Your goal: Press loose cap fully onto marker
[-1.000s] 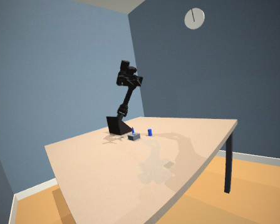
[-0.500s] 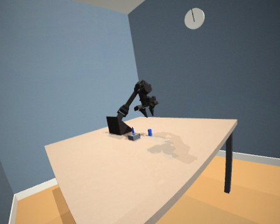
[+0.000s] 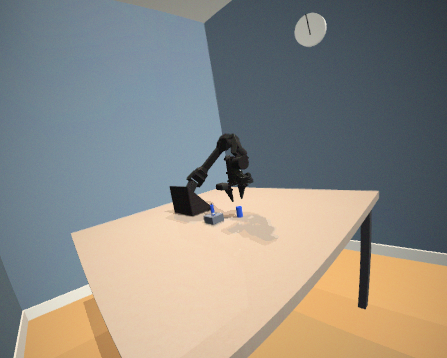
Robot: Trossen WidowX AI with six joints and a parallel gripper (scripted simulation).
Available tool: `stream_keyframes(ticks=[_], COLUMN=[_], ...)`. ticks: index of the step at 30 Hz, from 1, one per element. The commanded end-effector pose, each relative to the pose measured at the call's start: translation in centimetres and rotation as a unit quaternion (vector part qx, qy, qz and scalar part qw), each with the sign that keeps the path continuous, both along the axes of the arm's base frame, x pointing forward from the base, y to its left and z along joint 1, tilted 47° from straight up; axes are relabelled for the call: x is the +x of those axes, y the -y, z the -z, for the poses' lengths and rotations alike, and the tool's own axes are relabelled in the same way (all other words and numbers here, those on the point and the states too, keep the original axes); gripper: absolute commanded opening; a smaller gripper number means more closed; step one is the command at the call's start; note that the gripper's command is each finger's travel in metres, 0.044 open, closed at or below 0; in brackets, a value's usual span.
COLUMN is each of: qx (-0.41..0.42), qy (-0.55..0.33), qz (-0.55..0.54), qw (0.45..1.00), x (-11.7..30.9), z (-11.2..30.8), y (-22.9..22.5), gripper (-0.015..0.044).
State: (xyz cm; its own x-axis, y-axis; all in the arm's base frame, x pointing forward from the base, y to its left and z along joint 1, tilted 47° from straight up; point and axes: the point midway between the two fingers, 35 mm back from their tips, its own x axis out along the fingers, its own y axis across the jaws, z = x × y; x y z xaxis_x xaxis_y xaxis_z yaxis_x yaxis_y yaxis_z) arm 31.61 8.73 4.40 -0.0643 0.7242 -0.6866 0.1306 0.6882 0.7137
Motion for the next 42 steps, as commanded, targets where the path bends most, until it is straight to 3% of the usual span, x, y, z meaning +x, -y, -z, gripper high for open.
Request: stream_keyframes(ticks=[1, 40, 42], qx=[0.002, 0.004, 0.004], qy=[0.0, 0.0, 0.0], qz=[0.004, 0.004, 0.004], qw=[1.0, 1.0, 1.0], x=[-0.1, -0.4, -0.4], z=[0.6, 4.8, 4.8], y=[-0.5, -5.2, -5.2], gripper=[0.0252, 0.0252, 0.02])
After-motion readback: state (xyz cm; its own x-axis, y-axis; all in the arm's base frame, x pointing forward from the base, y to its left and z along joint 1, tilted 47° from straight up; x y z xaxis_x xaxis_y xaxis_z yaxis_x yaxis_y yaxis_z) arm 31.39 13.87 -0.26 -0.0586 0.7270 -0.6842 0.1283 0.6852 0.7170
